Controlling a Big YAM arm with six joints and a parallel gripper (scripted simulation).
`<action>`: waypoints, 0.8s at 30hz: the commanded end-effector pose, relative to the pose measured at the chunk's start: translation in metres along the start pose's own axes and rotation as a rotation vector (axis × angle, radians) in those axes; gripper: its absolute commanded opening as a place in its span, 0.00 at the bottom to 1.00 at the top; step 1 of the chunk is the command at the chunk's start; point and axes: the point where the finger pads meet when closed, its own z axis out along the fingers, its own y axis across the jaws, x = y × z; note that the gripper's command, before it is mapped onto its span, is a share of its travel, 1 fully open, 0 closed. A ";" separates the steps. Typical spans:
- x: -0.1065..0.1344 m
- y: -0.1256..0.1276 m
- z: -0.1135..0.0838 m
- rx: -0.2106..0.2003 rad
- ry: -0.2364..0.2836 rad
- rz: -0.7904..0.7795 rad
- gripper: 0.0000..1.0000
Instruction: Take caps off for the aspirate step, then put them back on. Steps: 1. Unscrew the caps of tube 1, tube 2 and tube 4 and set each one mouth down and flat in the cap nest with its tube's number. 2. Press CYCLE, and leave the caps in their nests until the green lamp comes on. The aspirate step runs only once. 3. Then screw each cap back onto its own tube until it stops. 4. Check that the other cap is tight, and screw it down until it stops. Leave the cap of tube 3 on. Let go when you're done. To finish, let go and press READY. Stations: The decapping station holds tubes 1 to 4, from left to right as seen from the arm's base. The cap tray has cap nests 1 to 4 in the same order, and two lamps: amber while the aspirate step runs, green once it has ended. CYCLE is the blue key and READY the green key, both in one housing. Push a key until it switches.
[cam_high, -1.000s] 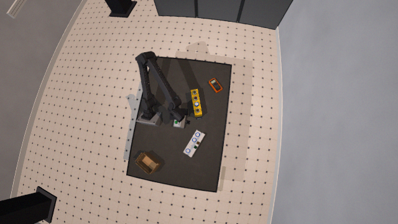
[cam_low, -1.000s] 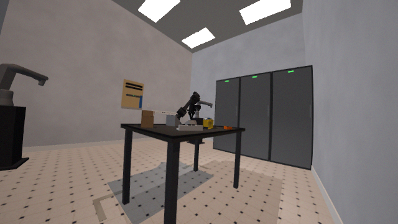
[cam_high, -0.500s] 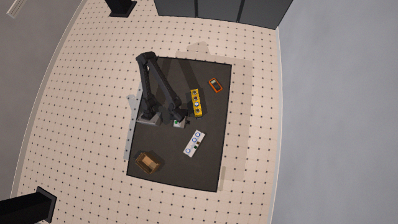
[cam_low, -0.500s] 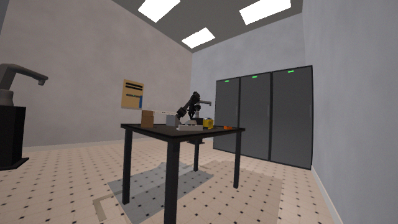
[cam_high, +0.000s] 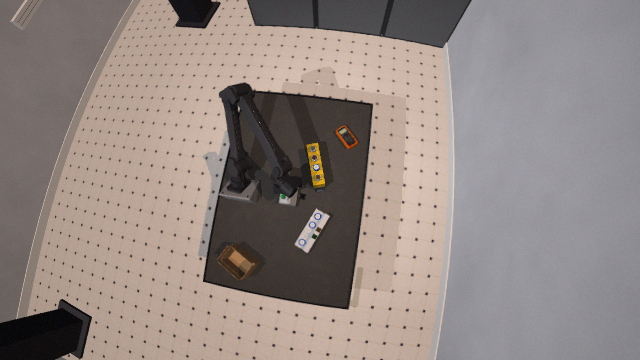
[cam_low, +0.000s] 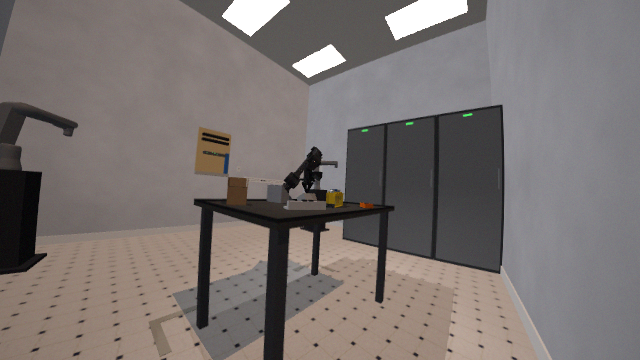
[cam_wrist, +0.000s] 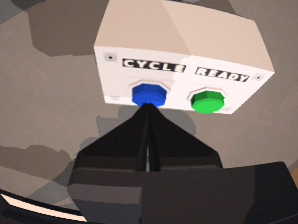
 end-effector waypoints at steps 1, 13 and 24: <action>-0.012 -0.002 -0.001 0.013 -0.006 -0.016 0.00; -0.012 -0.001 -0.002 0.009 -0.001 -0.014 0.00; -0.002 0.000 0.009 -0.002 0.010 0.002 0.00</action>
